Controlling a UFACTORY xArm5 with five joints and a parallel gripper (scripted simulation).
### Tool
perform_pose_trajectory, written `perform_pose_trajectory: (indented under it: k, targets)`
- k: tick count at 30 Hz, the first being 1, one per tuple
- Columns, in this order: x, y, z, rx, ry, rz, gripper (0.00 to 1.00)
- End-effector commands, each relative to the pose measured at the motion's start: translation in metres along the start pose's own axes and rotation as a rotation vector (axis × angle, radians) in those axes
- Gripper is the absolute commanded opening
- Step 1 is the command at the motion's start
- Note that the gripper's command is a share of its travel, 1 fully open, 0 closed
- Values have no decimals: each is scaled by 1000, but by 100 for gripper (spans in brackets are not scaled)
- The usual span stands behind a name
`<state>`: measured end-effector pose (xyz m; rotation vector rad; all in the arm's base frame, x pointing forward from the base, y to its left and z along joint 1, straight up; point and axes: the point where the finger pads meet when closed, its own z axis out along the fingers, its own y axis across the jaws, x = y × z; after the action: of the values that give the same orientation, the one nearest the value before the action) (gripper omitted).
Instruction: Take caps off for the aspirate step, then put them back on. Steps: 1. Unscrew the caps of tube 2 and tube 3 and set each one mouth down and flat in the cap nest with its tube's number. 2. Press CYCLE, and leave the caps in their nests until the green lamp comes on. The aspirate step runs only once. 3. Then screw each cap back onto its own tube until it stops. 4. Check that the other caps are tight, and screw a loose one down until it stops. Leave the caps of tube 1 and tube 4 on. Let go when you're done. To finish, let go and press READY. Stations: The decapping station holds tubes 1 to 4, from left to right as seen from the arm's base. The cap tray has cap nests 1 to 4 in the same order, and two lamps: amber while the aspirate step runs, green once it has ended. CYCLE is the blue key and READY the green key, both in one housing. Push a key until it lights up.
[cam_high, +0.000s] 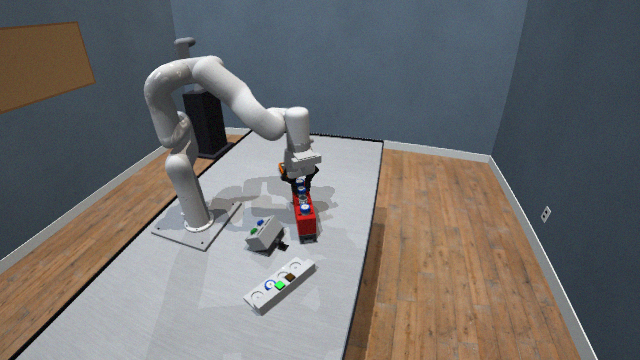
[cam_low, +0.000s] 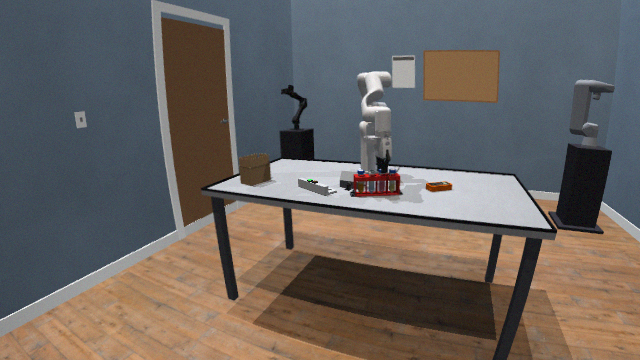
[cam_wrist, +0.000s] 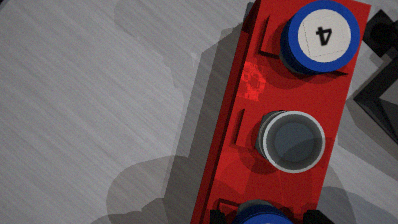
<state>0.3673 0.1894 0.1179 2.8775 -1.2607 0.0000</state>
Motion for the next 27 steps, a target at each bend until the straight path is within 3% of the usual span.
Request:
perform_pose_trajectory:
  k: [1, 5, 6, 20, 27]
  targets:
    - [0, -1, -1, 4, 1, -137, 46]
    - [0, -1, -1, 4, 1, -137, 46]
    - [0, -1, -1, 4, 1, -137, 0]
    - [0, -1, -1, 4, 1, -136, 0]
    - [0, -1, -1, 4, 1, 63, 0]
